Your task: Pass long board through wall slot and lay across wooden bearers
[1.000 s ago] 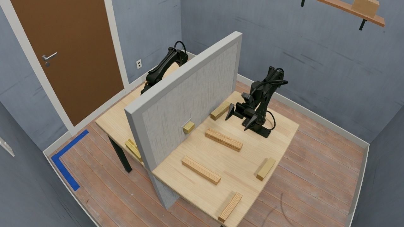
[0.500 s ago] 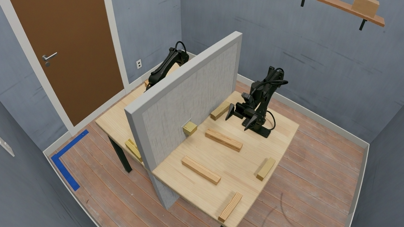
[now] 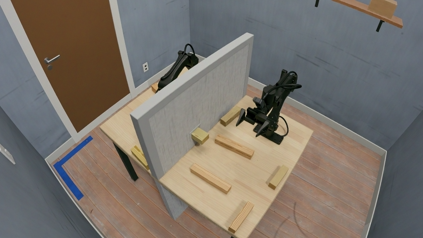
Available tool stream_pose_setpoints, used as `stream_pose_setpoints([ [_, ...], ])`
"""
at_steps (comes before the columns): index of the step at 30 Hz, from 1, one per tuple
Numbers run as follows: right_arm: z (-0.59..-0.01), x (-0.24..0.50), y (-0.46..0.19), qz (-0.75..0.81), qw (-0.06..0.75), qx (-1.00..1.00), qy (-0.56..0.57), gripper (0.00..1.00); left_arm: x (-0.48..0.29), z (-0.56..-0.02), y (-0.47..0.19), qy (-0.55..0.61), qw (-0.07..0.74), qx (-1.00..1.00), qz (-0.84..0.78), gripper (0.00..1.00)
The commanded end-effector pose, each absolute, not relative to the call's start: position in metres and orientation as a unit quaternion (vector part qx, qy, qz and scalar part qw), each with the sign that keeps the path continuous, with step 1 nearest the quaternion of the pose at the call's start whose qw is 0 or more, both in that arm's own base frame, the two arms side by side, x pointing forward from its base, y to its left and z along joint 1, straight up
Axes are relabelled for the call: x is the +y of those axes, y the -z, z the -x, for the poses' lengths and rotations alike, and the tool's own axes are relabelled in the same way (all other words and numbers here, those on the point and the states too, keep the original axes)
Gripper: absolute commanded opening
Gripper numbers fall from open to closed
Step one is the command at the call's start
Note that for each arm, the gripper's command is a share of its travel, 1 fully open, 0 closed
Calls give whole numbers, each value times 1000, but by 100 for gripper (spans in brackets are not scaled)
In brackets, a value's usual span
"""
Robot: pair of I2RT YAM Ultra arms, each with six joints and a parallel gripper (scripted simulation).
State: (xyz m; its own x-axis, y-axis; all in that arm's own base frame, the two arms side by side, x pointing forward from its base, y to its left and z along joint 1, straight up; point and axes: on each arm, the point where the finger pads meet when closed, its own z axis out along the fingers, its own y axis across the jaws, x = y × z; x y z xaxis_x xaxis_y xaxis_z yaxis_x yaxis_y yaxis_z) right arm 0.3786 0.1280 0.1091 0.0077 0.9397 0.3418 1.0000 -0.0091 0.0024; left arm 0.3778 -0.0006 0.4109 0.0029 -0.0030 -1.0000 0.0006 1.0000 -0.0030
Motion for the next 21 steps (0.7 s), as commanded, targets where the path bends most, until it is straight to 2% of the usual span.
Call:
stream_pose_setpoints([
  [1, -393, 151, -147, 684, 106, -697, 186, 0, 2, -363, -441, 1, 731, 682, 9, 100],
  [5, -394, 159, -127, 689, 120, -696, 165, 0, 2, -363, -441, 1, 731, 682, 9, 100],
  [9, -393, 163, -147, 681, 108, -700, 186, 0, 2, -363, -441, 1, 731, 682, 9, 100],
  [14, -393, 168, -127, 691, 121, -693, 165, 0, 2, -363, -441, 1, 731, 682, 9, 100],
  [18, -393, 177, -145, 684, 110, -697, 185, 0, 2, -363, -441, 1, 731, 682, 9, 100],
  [21, -392, 182, -134, 687, 118, -696, 172, 0, 2, -363, -441, 1, 731, 682, 9, 100],
])
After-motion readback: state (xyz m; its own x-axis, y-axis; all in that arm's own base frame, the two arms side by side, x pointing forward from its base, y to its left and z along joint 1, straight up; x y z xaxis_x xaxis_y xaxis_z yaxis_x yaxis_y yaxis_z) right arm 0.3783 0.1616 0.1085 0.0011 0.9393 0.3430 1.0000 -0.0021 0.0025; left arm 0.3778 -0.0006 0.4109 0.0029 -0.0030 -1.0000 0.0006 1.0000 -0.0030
